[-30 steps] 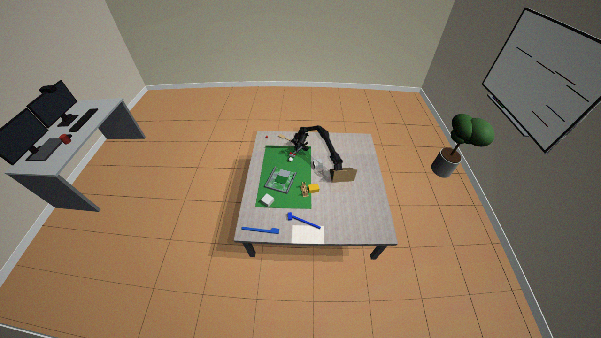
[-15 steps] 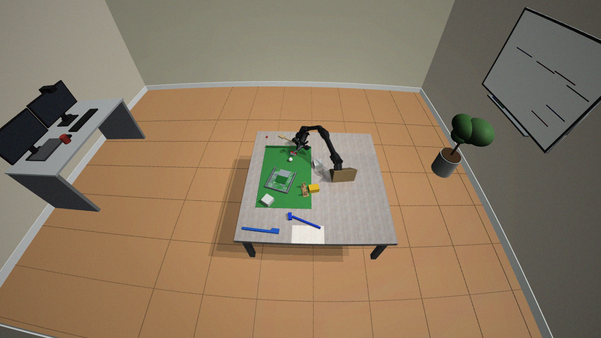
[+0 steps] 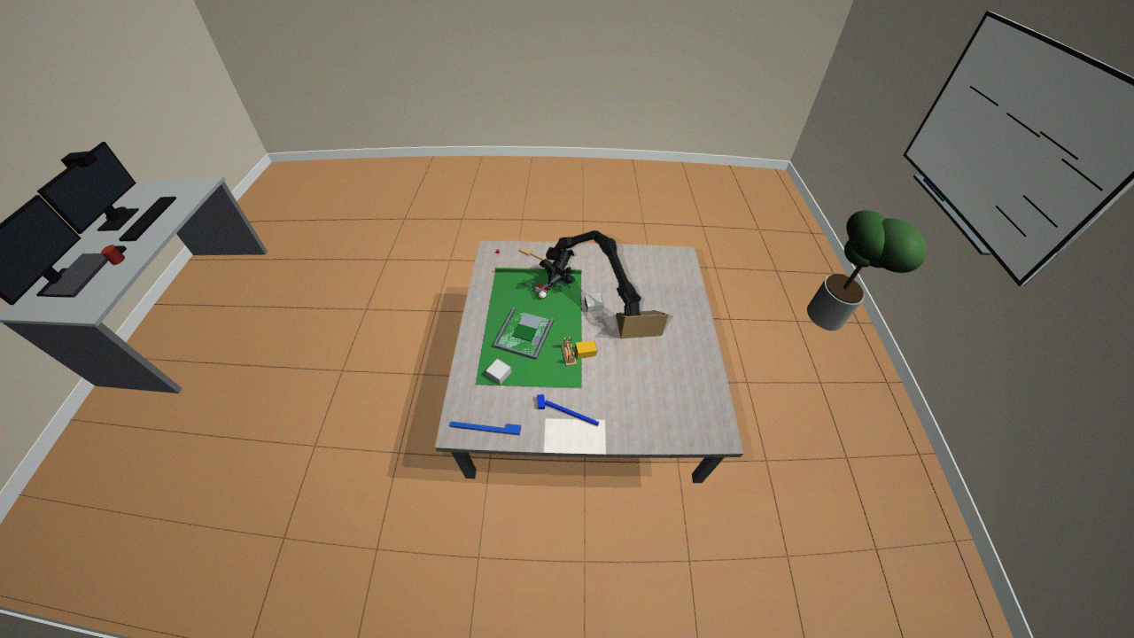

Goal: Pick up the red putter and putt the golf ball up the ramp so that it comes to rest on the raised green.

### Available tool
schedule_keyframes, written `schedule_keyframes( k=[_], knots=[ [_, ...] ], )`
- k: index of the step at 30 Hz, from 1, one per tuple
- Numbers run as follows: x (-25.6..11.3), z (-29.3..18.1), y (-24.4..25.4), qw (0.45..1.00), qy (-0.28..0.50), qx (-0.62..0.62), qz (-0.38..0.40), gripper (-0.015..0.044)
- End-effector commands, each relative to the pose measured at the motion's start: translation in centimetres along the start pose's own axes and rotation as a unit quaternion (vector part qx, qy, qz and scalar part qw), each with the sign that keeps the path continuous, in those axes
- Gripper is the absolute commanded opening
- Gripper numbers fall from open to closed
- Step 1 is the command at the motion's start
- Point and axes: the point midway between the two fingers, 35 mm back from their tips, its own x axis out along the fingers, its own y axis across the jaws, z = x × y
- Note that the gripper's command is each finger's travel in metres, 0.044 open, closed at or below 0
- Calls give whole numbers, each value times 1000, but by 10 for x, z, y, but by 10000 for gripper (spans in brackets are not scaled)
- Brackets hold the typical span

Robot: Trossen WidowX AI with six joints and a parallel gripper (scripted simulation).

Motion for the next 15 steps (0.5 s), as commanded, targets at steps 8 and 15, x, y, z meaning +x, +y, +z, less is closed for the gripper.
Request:
schedule_keyframes(
  k=[8,15],
  knots=[
    [62,-34,7,1000,20,-6,-8,0],
    [47,-71,37,1000,20,-5,-7,0]
  ],
)
